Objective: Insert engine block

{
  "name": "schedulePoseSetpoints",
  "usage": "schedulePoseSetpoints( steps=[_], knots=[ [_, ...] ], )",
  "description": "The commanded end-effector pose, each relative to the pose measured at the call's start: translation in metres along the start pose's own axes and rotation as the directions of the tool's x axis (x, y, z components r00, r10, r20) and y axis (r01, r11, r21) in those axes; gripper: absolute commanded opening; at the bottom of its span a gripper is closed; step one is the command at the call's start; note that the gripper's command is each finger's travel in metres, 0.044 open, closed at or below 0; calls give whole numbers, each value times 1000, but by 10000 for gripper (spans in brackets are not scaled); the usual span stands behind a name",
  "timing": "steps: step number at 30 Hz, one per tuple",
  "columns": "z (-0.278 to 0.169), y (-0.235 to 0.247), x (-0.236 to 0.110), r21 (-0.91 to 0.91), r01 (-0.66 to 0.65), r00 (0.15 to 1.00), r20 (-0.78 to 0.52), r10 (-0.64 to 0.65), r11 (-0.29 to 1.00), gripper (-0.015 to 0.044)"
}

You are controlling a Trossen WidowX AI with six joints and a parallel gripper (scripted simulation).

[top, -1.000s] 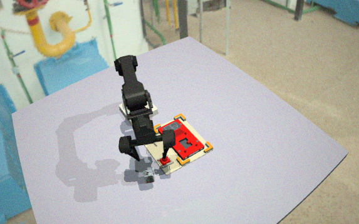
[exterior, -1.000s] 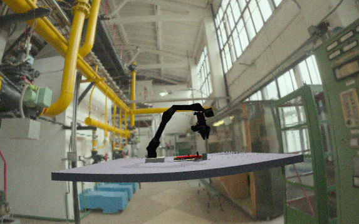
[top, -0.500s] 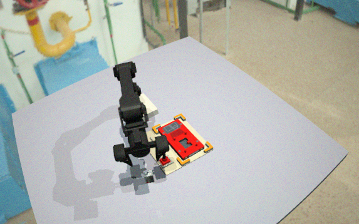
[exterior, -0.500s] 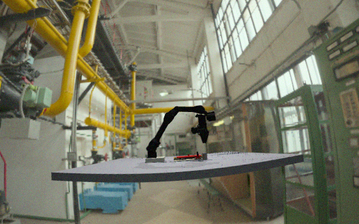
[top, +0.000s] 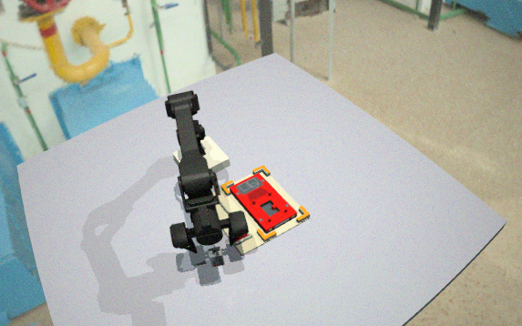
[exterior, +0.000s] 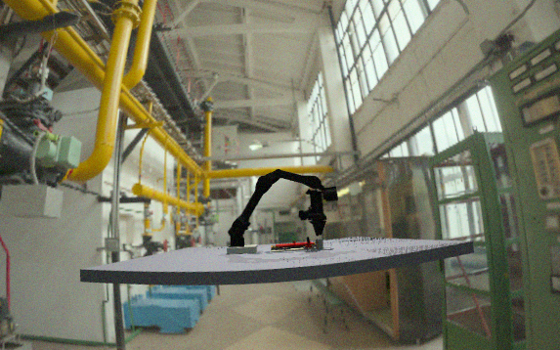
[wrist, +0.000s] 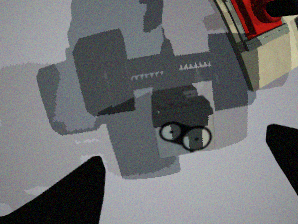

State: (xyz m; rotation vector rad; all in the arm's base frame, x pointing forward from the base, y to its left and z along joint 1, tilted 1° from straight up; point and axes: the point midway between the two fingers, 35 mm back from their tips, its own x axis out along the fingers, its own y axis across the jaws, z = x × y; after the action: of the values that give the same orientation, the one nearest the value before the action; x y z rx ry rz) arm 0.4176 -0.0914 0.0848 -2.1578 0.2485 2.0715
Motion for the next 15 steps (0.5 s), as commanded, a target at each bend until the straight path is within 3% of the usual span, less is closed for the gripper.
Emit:
schedulePoseSetpoints(
  steps=[1, 15],
  knots=[
    [0, 0, 7, -6, -2, 1000, -1, 2, 1000, 440],
    [0, -1, 31, -6, -2, 1000, -1, 2, 1000, 440]
  ],
)
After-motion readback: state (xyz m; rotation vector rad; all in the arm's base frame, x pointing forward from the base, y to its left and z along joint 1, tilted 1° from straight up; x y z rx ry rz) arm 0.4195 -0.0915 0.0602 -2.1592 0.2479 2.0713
